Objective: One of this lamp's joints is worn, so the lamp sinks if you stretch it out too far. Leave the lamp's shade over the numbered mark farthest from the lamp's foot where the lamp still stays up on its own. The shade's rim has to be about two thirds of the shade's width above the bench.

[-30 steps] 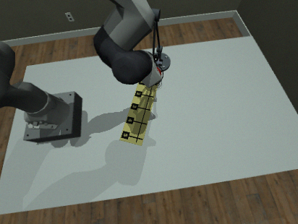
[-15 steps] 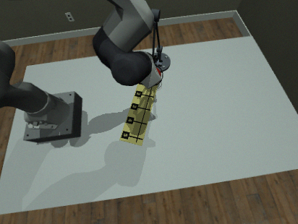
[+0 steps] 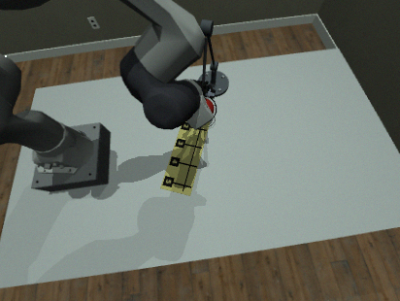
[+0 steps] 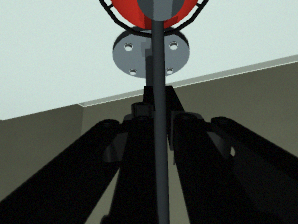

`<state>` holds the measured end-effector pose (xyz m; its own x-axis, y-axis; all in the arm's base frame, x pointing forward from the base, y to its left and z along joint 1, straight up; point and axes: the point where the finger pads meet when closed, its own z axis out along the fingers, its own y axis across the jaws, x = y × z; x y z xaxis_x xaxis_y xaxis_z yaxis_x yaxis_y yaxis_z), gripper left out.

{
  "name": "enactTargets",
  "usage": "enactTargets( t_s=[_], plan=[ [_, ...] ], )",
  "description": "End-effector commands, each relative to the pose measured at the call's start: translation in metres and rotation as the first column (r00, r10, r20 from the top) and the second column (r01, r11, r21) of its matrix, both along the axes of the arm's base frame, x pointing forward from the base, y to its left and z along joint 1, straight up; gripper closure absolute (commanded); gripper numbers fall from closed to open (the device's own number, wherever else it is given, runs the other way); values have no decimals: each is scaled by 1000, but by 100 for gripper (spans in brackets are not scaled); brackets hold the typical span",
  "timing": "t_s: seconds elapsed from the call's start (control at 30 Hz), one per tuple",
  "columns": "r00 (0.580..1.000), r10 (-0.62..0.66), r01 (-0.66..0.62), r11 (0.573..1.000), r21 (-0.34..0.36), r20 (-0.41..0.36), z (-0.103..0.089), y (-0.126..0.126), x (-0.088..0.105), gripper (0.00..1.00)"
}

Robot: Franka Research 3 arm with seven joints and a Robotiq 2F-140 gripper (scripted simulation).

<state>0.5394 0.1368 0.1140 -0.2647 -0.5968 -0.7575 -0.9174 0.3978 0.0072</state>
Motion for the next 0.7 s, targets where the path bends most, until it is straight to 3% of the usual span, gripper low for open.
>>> enactTargets(
  t_s=[0.0,0.33,0.67],
  plan=[
    [1000,3,-3,1000,-2,8,0,-13,-3,90],
    [1000,7,-7,1000,-2,8,-2,-36,-12,90],
    [1000,7,-7,1000,-2,8,-2,-39,-12,90]
  ],
)
